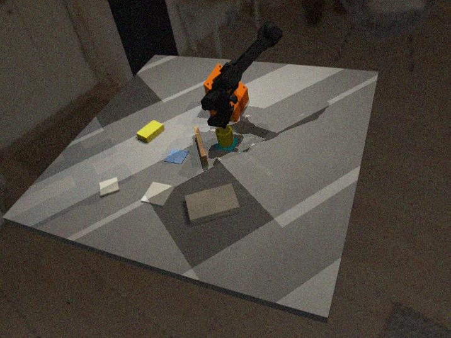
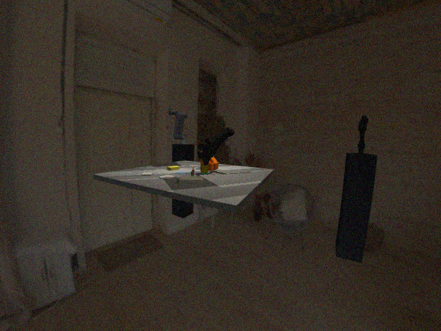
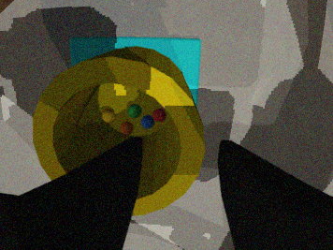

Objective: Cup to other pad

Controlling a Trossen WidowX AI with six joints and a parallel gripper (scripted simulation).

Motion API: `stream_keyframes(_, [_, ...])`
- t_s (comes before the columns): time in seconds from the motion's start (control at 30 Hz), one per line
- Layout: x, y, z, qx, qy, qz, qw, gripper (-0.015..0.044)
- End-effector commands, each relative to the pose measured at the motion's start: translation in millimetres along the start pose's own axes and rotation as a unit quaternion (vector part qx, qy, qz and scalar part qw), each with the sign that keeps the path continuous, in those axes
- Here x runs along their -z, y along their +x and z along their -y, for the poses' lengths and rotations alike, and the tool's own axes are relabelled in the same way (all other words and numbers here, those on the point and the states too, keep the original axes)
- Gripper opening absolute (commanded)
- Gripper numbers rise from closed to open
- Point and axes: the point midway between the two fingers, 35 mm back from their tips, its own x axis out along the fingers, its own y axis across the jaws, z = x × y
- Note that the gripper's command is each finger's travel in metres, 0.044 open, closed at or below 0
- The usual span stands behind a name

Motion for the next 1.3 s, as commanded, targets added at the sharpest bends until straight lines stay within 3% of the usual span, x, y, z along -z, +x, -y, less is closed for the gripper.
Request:
stream_keyframes(0.0, [0.0,-5.1,-0.7,-0.001,-0.002,-0.001,1.0,0.0146])
stream_keyframes(0.47, [-1.0,-18.4,0.3,-0.001,-0.001,-0.003,1.0,0.0146])
stream_keyframes(0.83, [-1.3,-18.2,0.0,0.0,0.0,-0.001,1.0,0.0435])
stream_keyframes(1.27, [-3.2,-62.8,-2.4,-0.001,0.0,0.0,1.0,0.044])
